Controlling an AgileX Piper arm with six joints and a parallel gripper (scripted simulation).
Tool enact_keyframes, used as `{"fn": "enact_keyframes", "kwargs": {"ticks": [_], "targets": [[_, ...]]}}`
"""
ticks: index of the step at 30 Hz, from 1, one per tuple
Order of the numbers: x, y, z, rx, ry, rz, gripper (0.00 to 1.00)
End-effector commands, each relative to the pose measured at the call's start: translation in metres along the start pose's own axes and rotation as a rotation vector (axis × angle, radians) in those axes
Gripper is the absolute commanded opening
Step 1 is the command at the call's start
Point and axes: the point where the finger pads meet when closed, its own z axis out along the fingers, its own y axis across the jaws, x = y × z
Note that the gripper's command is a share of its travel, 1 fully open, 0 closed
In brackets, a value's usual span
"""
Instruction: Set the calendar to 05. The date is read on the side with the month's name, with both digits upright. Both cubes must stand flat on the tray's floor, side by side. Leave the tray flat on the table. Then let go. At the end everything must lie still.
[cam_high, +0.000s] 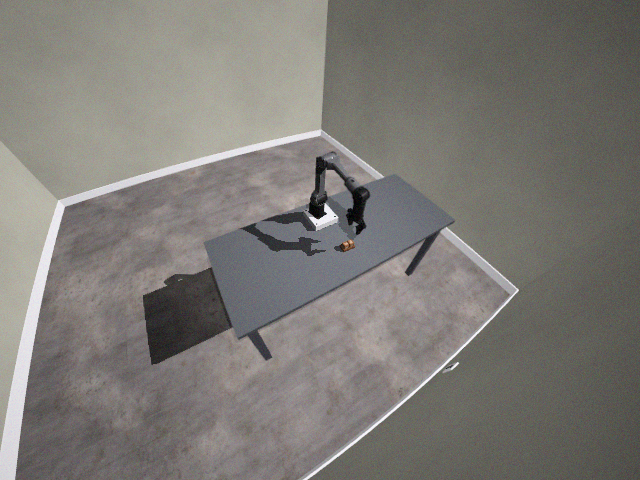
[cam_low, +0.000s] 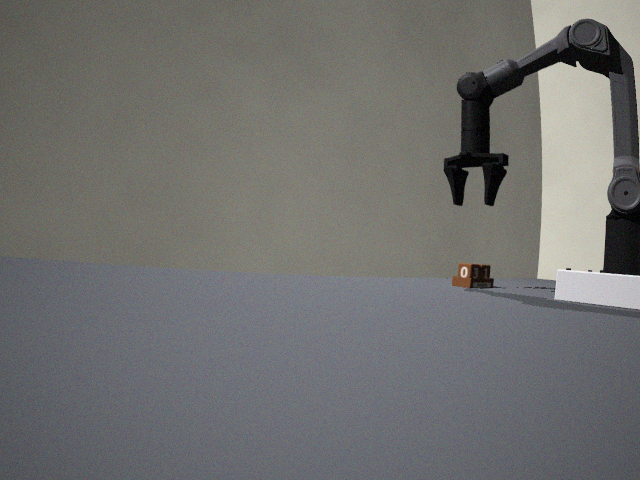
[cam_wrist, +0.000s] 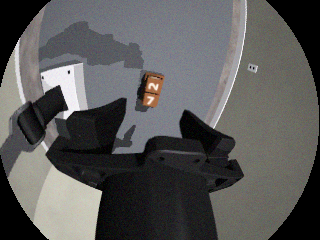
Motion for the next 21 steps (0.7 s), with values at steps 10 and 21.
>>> {"fn": "enact_keyframes", "kwargs": {"ticks": [10,21], "targets": [[0.001,0.002,0.047,-0.015,0.005,0.003,0.63],[0.001,0.002,0.047,-0.014,0.005,0.003,0.63]]}}
